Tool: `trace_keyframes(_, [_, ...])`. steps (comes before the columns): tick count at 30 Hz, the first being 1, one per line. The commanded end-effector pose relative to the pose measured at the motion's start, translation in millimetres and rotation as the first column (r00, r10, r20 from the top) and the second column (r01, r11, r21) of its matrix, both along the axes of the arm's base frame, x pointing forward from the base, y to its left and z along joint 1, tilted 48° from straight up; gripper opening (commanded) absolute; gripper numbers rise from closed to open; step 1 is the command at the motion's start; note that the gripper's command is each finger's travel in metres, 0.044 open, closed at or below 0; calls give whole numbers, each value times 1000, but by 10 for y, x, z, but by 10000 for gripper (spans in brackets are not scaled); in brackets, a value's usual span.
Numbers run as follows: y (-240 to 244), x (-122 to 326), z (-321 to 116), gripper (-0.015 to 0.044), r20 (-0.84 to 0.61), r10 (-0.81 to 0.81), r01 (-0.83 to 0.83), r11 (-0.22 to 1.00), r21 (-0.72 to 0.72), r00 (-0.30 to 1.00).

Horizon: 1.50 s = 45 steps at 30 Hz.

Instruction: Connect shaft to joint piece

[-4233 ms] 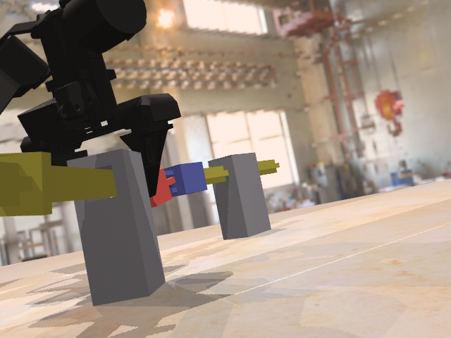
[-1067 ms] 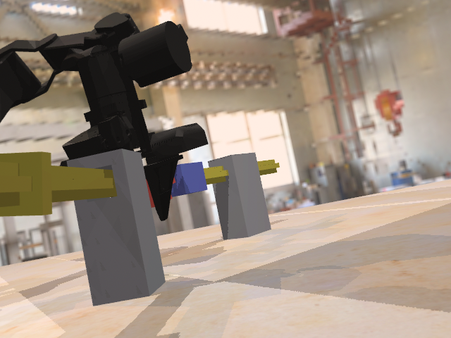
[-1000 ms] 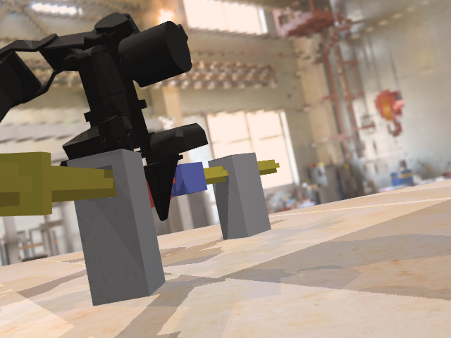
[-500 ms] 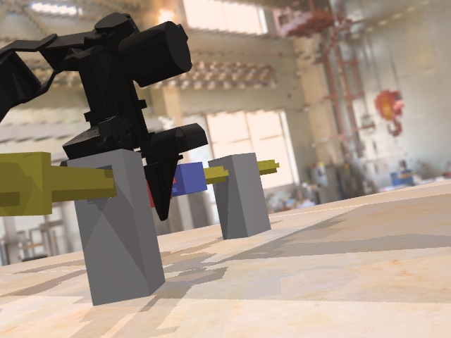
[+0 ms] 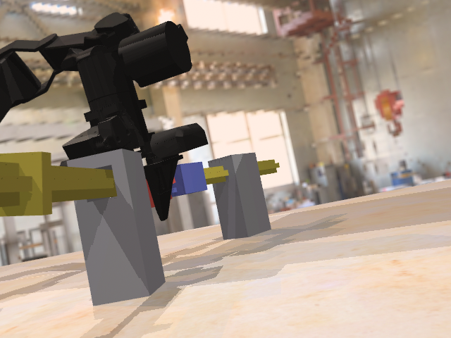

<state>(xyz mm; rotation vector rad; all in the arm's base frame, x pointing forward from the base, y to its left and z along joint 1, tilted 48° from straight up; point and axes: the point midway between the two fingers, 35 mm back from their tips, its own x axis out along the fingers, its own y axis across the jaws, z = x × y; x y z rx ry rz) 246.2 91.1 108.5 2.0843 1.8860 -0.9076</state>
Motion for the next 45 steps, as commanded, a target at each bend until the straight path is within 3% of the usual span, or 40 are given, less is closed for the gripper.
trace_keyframes(1, [4, 1, 0, 182, -1, -2, 2, 1000, 2, 1000])
trace_keyframes(10, [4, 1, 0, 182, -1, -2, 2, 1000, 2, 1000])
trace_keyframes(12, [0, 0, 0, 147, 0, 0, 0, 1000, 0, 1000])
trace_keyframes(17, [0, 0, 0, 147, 0, 0, 0, 1000, 0, 1000])
trace_keyframes(23, [0, 0, 0, 0, 0, 0, 0, 1000, 0, 1000])
trace_keyframes(45, [-61, 124, 19, 0, 171, 200, -180, 976, -126, 965])
